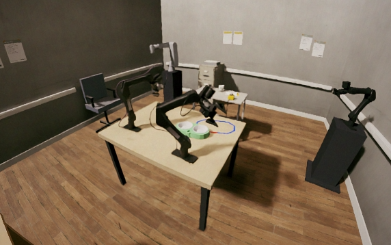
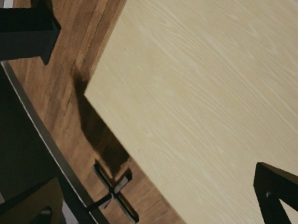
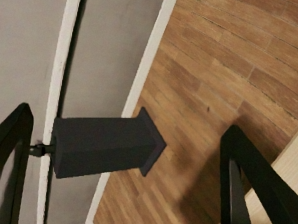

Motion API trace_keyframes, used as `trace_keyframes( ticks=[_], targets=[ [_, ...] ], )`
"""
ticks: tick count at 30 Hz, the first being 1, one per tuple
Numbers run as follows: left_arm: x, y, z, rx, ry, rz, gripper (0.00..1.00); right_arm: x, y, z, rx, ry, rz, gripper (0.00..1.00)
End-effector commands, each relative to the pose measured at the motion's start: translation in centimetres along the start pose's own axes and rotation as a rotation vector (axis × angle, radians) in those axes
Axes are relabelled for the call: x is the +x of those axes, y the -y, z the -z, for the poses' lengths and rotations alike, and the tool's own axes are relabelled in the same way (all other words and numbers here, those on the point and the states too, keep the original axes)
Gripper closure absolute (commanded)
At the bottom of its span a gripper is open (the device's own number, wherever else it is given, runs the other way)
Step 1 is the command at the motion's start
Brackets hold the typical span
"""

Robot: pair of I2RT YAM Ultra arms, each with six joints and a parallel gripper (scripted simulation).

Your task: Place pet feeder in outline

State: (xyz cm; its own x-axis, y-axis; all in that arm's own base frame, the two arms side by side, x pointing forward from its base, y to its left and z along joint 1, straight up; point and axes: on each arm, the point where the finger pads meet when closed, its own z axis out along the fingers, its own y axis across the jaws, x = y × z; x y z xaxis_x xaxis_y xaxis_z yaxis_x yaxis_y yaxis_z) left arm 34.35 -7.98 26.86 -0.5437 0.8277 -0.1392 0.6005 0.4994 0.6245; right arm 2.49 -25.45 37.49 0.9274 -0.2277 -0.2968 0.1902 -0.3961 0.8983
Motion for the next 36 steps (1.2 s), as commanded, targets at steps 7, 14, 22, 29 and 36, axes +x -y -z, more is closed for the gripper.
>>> trace_keyframes(
  ticks=[7,14,22,29,36],
  targets=[
    [-0.1,-0.2,0.2,-0.006,0.008,0.006,0.00,-0.1,-0.2,0.1,-0.005,0.000,-0.007,0.00],
    [-0.1,-0.2,0.2,-0.006,0.008,0.006,0.00,-0.1,-0.2,0.1,-0.005,0.000,-0.007,0.00],
    [-0.1,-0.7,0.8,-0.022,0.021,0.020,0.00,-0.6,-0.5,0.3,-0.015,0.012,-0.011,0.70],
    [-0.1,-0.7,0.8,-0.022,0.021,0.020,0.00,-0.6,-0.5,0.3,-0.015,0.012,-0.011,0.70],
    [0.5,-0.7,0.5,-0.017,0.030,0.054,0.00,2.5,1.6,-0.8,0.048,-0.041,0.078,0.70]
  ],
)
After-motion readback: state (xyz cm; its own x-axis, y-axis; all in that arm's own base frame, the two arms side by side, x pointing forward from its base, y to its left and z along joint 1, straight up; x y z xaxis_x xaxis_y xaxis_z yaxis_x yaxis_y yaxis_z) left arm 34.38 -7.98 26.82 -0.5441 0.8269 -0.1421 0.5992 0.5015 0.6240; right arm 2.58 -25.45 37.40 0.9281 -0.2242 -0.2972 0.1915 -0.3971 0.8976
